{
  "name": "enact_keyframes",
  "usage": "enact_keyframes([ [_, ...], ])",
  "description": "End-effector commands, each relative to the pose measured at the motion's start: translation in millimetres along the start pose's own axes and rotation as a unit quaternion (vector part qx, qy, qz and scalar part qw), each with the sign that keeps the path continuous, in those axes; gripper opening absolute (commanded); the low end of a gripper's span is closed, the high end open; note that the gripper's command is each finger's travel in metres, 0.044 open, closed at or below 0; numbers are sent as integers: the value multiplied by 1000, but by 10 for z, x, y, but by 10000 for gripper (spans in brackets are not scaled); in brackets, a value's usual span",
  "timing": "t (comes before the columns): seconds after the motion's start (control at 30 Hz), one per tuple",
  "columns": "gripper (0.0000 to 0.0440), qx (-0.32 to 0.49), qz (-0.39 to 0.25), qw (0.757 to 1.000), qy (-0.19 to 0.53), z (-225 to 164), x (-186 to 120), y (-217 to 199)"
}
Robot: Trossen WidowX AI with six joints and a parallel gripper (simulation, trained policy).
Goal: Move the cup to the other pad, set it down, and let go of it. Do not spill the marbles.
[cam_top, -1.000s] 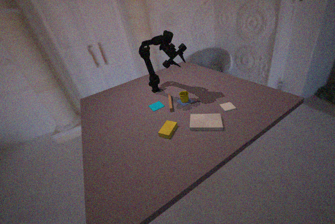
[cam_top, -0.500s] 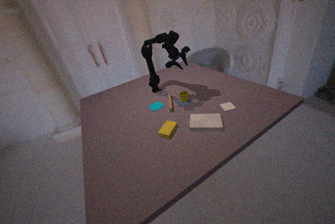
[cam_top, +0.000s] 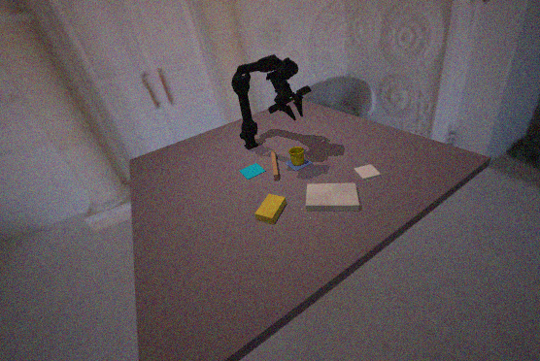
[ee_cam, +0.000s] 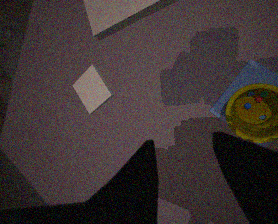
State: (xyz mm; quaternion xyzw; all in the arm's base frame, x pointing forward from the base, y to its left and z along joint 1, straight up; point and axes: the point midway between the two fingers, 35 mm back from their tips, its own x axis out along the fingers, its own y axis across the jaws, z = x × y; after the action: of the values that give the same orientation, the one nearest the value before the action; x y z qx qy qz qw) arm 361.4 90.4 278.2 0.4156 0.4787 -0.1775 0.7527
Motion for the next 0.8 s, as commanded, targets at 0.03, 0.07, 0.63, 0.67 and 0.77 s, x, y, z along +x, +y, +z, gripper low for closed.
enact_keyframes([
  [0.03,154,15,-38,999,10,-17,109,-84],
  [0.07,156,17,-46,999,12,-24,137,-107],
  [0.63,175,33,-196,978,55,-180,551,-538],
  [0.67,176,34,-205,977,57,-189,572,-564],
  [0.77,178,37,-229,971,62,-215,637,-641],
])
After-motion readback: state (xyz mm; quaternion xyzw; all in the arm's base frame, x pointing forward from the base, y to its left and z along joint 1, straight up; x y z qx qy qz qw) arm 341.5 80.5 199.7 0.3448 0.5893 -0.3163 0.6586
